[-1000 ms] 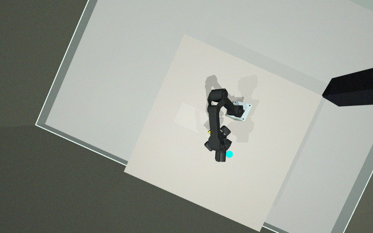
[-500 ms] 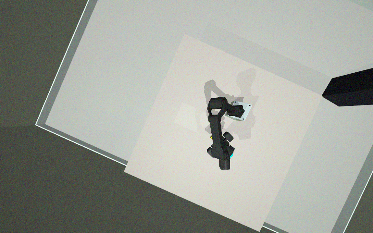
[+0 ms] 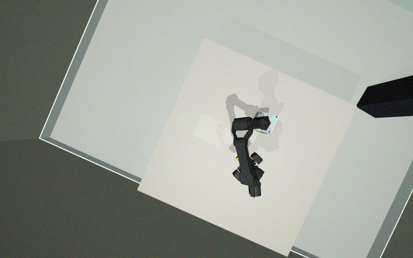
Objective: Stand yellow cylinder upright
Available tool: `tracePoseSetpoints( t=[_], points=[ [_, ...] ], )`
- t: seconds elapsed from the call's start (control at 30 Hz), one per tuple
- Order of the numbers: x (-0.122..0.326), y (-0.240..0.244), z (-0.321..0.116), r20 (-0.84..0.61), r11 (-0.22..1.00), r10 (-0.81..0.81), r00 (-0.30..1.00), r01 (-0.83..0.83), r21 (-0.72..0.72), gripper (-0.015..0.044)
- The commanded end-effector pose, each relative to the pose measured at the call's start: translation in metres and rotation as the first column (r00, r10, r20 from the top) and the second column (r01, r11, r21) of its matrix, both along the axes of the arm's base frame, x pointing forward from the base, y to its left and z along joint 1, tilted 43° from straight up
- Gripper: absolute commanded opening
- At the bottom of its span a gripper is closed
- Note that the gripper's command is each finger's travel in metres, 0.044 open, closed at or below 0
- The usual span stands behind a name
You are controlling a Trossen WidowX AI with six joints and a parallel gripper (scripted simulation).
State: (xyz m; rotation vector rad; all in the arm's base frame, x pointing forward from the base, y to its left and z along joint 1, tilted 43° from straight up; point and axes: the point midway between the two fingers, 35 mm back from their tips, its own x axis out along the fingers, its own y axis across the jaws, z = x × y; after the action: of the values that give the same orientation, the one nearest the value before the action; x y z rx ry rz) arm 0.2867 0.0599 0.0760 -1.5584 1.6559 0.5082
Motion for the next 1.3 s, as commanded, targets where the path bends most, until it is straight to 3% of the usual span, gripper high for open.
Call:
tracePoseSetpoints(
  t=[0.0, 1.27],
  points=[
    [0.005, 0.01, -0.006, 0.002, 1.0, -0.002, 1.0, 0.002, 0.004, 0.0105],
    [0.032, 0.098, -0.082, 0.029, 1.0, -0.003, 1.0, 0.003, -0.015, 0.0105]
  ],
)
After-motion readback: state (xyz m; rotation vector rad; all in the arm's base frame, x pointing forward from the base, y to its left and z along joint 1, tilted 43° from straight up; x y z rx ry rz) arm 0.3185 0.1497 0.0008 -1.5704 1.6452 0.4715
